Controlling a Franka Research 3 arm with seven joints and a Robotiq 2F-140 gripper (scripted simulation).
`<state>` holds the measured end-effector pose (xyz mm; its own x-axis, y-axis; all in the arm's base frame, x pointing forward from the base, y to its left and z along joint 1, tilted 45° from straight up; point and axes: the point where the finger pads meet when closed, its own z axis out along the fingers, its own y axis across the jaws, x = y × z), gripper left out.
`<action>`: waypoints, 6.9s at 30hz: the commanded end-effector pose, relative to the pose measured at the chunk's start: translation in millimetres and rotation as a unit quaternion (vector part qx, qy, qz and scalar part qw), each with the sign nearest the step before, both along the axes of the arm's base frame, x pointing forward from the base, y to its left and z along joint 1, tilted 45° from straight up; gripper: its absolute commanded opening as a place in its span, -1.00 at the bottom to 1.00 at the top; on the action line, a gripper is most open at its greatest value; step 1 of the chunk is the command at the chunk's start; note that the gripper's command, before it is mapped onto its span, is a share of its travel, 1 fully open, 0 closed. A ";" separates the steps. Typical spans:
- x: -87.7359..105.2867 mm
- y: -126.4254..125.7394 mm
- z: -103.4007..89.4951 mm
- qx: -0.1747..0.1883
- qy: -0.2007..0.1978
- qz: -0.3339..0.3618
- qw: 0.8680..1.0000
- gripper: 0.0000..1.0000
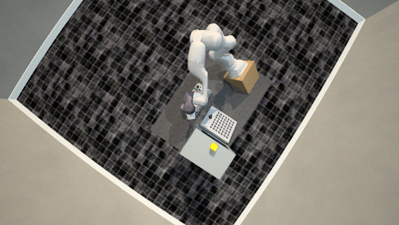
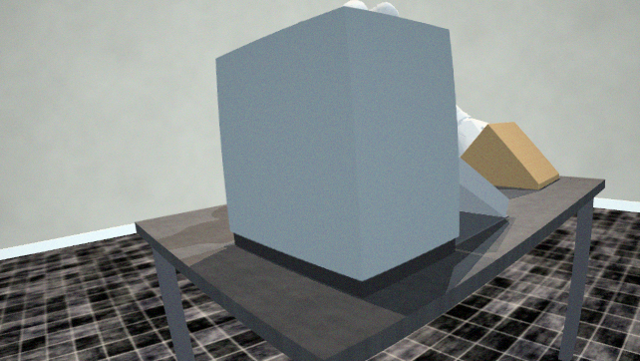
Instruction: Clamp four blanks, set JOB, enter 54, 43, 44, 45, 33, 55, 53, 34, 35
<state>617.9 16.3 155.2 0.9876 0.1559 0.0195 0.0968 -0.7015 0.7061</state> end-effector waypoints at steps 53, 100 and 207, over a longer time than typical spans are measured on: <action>3.3 -1.0 -5.6 0.003 -0.003 0.002 1.000 -1.00; 2.9 1.2 -3.3 0.003 -0.003 0.002 1.000 -0.20; -2.8 -4.9 139.6 0.003 -0.003 0.002 1.000 -1.00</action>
